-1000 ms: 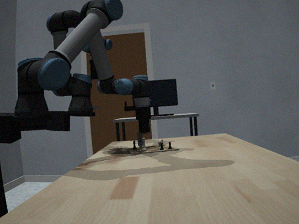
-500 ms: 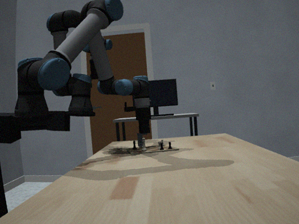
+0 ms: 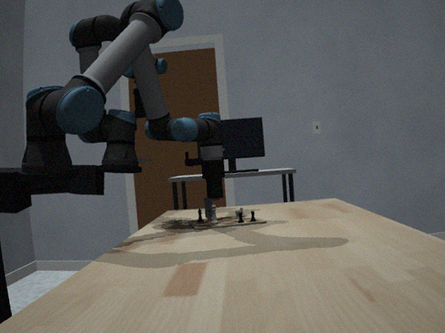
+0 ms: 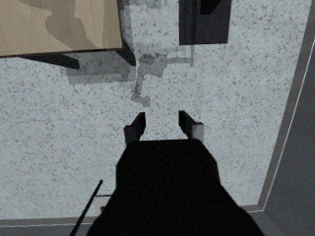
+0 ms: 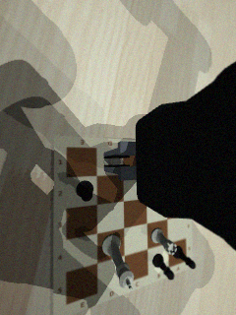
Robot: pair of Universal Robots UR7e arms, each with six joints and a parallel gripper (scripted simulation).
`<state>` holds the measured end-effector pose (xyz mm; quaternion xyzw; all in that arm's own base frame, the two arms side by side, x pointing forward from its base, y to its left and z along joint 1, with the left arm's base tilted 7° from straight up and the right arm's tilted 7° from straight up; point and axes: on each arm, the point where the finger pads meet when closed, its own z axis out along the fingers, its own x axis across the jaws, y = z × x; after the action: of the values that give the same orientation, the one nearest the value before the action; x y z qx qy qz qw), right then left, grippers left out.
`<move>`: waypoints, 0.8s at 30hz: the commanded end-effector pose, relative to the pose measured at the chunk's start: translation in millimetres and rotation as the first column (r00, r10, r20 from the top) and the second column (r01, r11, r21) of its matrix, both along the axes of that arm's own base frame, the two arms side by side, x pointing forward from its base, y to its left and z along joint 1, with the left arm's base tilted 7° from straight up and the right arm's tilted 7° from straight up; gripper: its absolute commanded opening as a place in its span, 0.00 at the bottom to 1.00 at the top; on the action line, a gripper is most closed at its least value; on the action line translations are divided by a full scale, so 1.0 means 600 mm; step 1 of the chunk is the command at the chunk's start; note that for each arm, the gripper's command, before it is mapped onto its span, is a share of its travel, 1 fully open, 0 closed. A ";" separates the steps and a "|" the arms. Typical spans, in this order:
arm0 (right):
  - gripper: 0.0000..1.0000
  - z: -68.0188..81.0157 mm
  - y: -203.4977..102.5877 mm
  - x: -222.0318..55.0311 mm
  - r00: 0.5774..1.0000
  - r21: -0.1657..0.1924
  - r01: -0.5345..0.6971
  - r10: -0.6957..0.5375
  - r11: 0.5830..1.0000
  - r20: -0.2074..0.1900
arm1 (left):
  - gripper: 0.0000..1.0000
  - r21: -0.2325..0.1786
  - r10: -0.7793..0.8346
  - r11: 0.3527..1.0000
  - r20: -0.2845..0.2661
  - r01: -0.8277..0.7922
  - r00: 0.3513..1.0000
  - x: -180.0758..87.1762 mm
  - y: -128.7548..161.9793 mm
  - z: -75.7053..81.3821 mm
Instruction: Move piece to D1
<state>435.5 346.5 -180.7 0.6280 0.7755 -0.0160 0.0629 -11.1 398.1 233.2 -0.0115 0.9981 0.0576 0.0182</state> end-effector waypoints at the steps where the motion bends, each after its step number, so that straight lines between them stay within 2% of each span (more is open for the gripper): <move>1: 0.00 0.001 0.001 0.001 1.000 0.001 0.000 0.000 1.000 0.001 | 1.00 0.001 0.000 1.000 0.000 0.000 1.000 0.000 0.000 0.001; 18: 0.00 0.001 0.001 0.001 1.000 0.001 0.000 0.000 1.000 0.001 | 1.00 0.001 0.000 1.000 0.000 0.000 1.000 0.000 0.000 0.001; 19: 0.14 0.001 0.001 0.001 1.000 0.001 0.000 0.000 1.000 0.001 | 1.00 0.001 0.000 1.000 0.000 0.000 1.000 0.000 0.000 0.001; 21: 0.14 0.001 0.001 0.001 1.000 0.001 0.000 0.000 1.000 0.001 | 1.00 0.001 0.000 1.000 0.000 0.000 1.000 0.000 0.000 0.001; 22: 0.27 0.001 0.001 0.001 1.000 0.001 0.000 0.000 1.000 0.001 | 1.00 0.001 0.000 1.000 0.000 0.000 1.000 0.000 0.000 0.001; 24: 0.27 0.001 0.001 0.001 1.000 0.001 0.000 0.000 1.000 0.001 | 1.00 0.001 0.000 1.000 0.000 0.000 1.000 0.000 0.000 0.001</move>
<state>435.5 346.5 -180.7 0.6280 0.7755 -0.0160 0.0629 -11.1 398.1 233.2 -0.0115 0.9981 0.0576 0.0182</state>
